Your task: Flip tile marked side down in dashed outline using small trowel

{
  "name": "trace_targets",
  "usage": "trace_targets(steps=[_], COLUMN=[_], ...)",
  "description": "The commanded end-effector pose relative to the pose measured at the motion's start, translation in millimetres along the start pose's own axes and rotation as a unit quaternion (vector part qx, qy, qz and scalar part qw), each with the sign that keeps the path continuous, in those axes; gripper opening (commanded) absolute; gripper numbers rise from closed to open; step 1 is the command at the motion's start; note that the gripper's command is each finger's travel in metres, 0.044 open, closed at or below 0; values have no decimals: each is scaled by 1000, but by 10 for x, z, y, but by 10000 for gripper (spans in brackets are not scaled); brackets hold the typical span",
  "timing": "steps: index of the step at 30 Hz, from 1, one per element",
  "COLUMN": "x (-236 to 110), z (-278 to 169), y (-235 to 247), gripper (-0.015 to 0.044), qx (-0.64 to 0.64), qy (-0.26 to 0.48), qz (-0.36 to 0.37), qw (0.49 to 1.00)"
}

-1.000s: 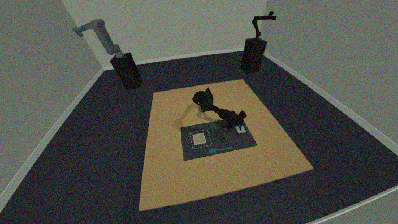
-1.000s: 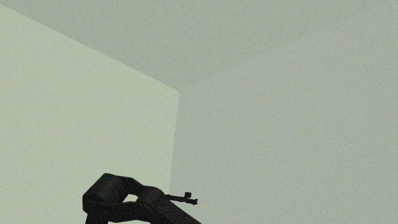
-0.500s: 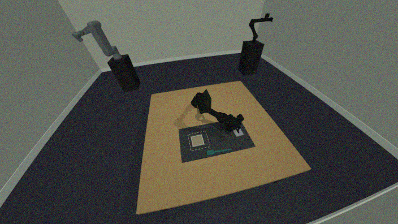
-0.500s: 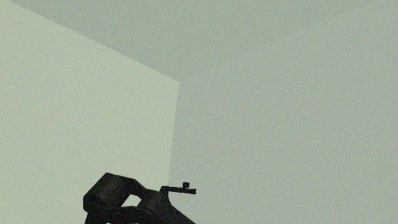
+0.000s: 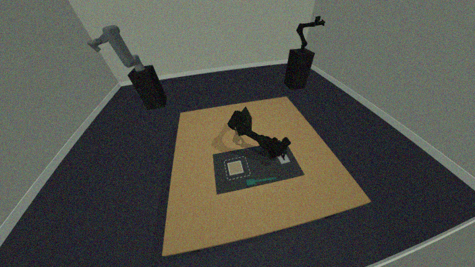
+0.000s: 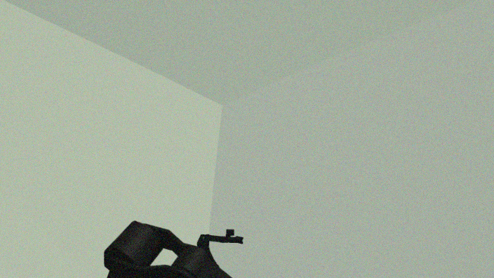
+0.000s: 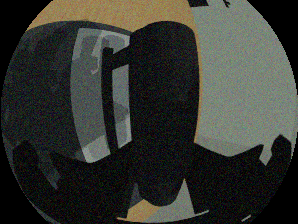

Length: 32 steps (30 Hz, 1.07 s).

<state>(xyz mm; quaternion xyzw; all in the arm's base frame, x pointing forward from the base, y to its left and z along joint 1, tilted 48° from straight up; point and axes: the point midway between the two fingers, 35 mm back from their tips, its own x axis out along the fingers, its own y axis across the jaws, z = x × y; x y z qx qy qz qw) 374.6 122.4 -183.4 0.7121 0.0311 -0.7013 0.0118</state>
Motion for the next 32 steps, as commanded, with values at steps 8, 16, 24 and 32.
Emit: trace_targets(steps=[8,16,24,32], x=[1,-263,-599,-930], z=[0,-12,-1,136], y=[-14,-15,-9,-224], gripper=[300,300,300,300], qx=[-3,-2,-1,-1], qy=[0,0,0,8], qz=[-4,-4,-3,0], qw=[1000,1000,1000,1000])
